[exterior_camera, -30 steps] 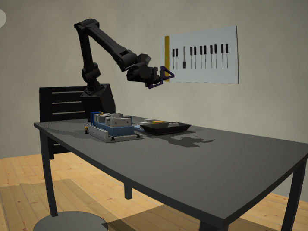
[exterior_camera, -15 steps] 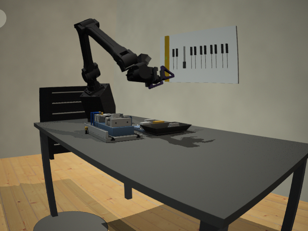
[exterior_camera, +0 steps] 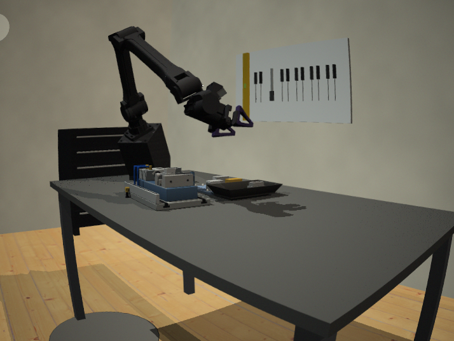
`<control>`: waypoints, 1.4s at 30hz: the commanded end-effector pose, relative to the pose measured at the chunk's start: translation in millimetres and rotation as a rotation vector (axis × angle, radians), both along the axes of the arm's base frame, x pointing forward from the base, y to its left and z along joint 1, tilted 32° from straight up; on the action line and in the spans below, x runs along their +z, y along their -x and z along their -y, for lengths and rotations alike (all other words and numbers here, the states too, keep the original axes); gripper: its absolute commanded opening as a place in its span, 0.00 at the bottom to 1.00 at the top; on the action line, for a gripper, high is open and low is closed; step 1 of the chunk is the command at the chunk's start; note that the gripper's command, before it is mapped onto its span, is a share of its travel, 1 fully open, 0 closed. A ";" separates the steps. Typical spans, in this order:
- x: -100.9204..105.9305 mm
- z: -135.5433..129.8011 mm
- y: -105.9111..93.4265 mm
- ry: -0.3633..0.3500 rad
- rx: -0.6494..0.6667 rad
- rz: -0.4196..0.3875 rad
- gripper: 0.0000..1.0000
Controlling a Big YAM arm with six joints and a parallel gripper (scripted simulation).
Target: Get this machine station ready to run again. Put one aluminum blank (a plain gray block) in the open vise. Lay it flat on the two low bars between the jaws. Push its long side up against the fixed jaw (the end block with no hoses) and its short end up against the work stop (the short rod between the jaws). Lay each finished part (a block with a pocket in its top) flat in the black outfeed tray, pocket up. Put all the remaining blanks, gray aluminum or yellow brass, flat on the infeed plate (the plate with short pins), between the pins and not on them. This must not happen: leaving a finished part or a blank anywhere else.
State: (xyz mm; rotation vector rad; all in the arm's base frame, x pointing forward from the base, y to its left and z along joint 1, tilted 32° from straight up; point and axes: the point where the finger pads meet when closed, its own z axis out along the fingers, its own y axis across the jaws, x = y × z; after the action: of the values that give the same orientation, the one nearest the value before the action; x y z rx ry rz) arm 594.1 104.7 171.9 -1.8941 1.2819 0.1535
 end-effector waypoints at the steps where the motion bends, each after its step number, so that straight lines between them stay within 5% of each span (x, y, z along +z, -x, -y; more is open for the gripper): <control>1: 7.0 17.3 21.6 0.107 -0.095 -0.038 1.00; 4: -7.1 55.3 38.4 0.317 -0.232 -0.080 1.00; 6: -7.1 55.3 38.4 0.317 -0.232 -0.080 1.00; 14: -7.3 162.1 101.1 0.850 -0.575 -0.140 1.00; 18: 1.6 189.2 121.7 0.991 -0.663 -0.145 1.00; 25: -0.4 196.7 127.2 1.032 -0.682 -0.156 1.00; 26: -2.3 196.8 127.1 1.034 -0.680 -0.159 0.00; 42: -11.4 197.0 125.7 1.038 -0.669 -0.175 0.00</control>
State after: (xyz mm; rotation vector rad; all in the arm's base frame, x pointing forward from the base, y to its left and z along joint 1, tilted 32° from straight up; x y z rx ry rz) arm 476.6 -86.1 176.5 -2.0901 2.2742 -0.9014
